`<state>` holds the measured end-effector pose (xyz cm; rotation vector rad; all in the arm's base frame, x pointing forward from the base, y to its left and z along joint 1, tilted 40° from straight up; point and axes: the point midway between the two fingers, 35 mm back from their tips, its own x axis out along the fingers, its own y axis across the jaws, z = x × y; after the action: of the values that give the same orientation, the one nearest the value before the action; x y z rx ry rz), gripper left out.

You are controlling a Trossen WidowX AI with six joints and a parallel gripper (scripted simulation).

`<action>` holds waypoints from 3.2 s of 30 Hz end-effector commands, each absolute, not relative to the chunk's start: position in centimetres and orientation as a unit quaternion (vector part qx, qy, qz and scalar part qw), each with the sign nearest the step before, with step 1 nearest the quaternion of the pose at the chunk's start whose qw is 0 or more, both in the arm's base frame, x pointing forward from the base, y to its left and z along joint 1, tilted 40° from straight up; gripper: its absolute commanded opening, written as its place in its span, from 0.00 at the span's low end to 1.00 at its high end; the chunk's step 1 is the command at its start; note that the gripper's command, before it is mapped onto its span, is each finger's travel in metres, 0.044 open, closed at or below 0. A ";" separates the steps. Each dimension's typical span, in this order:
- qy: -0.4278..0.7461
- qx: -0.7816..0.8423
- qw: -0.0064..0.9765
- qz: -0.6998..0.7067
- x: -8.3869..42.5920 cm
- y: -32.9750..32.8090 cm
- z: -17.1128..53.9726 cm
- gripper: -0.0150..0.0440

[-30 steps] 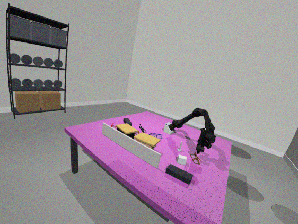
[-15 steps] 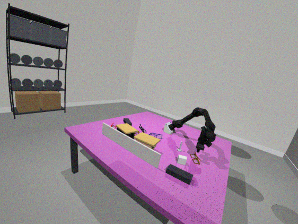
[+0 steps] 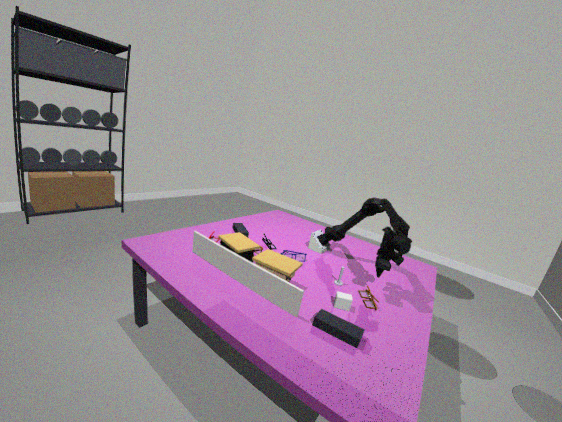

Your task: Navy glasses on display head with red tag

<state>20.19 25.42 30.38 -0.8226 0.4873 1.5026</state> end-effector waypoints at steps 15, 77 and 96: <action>0.260 -0.328 0.670 0.613 24.0 23.8 28.5 0.59; 0.695 0.431 0.575 0.036 24.6 -3.0 3.2 0.46; 0.694 0.431 0.575 0.037 24.8 -0.8 1.0 0.46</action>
<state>25.05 -1.36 1.45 1.0012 1.6173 0.0864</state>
